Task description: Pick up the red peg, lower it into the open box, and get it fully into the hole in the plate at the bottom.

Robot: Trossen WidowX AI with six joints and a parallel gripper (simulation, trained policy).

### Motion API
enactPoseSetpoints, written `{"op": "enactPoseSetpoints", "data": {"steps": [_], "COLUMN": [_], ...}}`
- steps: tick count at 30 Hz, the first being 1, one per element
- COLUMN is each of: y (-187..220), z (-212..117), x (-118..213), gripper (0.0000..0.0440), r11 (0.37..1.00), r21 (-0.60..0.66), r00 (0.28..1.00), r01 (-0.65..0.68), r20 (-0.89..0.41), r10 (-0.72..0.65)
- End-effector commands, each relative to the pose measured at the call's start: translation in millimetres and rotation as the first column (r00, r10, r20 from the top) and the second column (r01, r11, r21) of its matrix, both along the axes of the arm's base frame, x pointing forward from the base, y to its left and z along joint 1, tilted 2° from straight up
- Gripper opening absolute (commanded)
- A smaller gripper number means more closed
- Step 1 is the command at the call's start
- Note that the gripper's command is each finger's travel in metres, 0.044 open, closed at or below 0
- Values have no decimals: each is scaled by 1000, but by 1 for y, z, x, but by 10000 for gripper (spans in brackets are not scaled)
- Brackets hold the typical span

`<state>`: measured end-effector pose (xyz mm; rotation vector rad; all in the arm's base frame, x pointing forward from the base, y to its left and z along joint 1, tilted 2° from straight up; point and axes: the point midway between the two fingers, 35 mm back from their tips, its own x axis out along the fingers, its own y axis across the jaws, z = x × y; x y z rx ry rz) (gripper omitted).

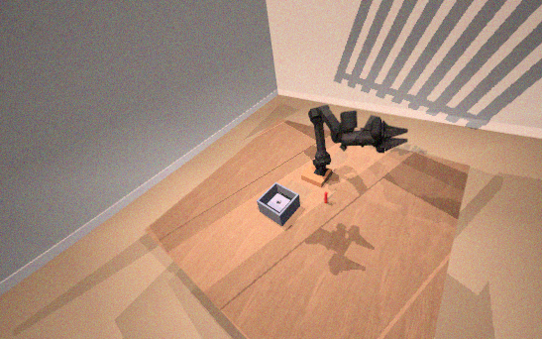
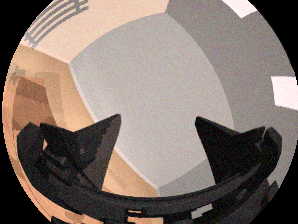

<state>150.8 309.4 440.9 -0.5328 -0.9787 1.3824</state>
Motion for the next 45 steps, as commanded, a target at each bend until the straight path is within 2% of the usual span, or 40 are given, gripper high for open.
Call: {"op": "enactPoseSetpoints", "data": {"steps": [1,2,10,20,26,33,45], "y": [-2,-3,-11,-21,-28,-39,-64], "z": [2,3,-7,-40,-66,-98,-157], "x": [3,6,30,60,75,89,102], "gripper": [421,439,440,440,440,440,440], "r11": [1000,999,988,960,935,899,818], "r21": [2,3,-41,-143,-215,-303,-460], "r00": [999,998,942,774,628,425,26], "r01": [21,41,147,241,282,317,345], "r20": [-26,-55,-300,-568,-695,-802,-867], "r10": [-21,-40,-153,-279,-349,-420,-498]}}
